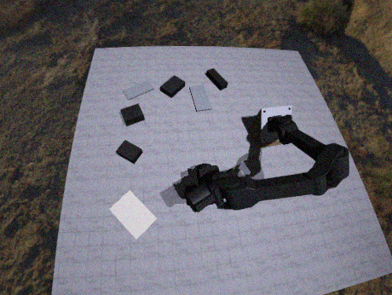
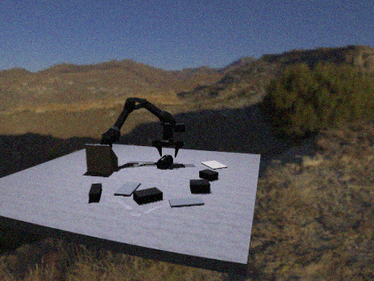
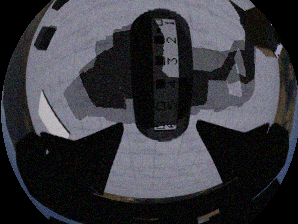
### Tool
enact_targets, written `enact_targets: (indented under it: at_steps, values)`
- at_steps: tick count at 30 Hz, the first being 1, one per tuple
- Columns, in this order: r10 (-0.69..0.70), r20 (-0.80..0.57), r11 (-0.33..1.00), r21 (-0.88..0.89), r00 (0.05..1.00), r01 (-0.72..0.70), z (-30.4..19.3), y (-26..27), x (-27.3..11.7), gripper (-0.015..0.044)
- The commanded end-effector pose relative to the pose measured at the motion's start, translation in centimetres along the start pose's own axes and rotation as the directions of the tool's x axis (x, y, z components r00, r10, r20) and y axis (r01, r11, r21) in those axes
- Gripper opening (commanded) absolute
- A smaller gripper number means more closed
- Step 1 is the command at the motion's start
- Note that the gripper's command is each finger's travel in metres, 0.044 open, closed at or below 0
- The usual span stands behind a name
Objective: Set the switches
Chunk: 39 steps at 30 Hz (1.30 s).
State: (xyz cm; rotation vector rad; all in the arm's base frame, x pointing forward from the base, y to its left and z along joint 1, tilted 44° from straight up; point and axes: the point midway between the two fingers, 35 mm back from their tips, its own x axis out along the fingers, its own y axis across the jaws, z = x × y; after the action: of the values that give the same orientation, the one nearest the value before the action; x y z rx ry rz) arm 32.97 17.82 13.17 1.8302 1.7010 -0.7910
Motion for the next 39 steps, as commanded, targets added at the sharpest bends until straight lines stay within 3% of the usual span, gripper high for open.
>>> enact_targets:
  at_steps: [1,7,10,15,39]
  values:
    - [-0.003,0.004,1.0,-0.002,1.0,0.003,0.15,-0.19,0.77,0.044]
    - [-0.002,0.001,1.0,-0.011,1.0,0.002,0.12,-0.28,1.46,0.044]
    - [-0.002,0.001,1.0,-0.011,1.0,0.002,0.12,-0.28,1.46,0.0361]
    - [-0.002,0.001,1.0,-0.011,1.0,0.002,0.12,-0.28,1.46,0.0328]
    - [-0.002,0.001,1.0,-0.011,1.0,0.002,0.32,-0.28,0.8,0.0336]
